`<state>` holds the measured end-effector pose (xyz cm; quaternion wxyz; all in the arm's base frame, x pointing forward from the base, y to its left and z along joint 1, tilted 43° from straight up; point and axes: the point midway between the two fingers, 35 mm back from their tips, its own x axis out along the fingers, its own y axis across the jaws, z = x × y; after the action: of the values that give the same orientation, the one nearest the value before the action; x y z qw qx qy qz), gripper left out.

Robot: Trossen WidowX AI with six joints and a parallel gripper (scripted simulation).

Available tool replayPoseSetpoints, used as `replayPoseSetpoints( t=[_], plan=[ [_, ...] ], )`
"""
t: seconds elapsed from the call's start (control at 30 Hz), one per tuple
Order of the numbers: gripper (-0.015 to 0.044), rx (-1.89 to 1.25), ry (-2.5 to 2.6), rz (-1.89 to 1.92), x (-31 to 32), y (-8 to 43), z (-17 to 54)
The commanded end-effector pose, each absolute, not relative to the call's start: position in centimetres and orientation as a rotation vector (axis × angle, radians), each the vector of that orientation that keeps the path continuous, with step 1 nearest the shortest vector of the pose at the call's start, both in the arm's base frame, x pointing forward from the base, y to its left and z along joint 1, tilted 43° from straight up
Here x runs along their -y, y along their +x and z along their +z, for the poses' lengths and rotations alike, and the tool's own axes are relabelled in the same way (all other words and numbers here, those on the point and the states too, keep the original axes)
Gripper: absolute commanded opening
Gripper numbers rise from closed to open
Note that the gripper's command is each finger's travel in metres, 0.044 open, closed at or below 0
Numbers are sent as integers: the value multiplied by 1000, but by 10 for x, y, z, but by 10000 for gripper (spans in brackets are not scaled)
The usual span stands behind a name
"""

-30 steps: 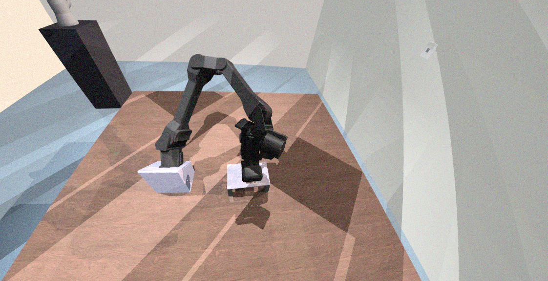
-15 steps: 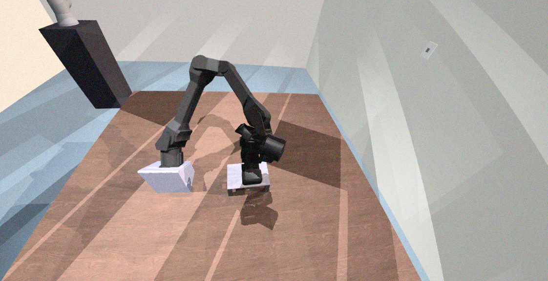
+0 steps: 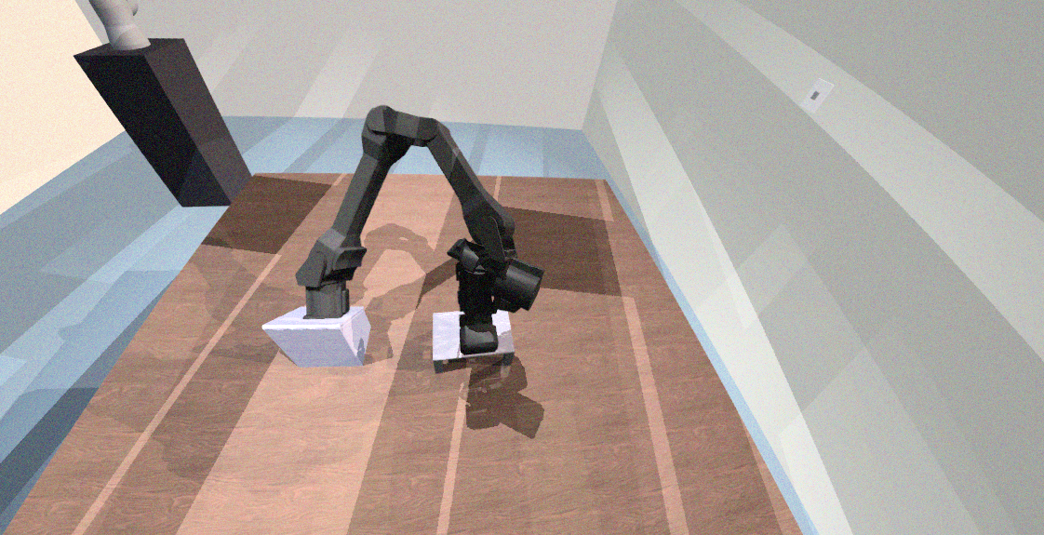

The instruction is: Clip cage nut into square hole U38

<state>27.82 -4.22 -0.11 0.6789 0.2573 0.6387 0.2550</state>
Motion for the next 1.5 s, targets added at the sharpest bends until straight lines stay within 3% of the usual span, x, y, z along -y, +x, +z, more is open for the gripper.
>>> replayPoseSetpoints(
  t=[0.0, 1.47],
  plan=[
    [32, -1433, 584, 571, 42, 278, -2],
    [32, -1433, 583, 570, 46, 280, -4]
  ],
)
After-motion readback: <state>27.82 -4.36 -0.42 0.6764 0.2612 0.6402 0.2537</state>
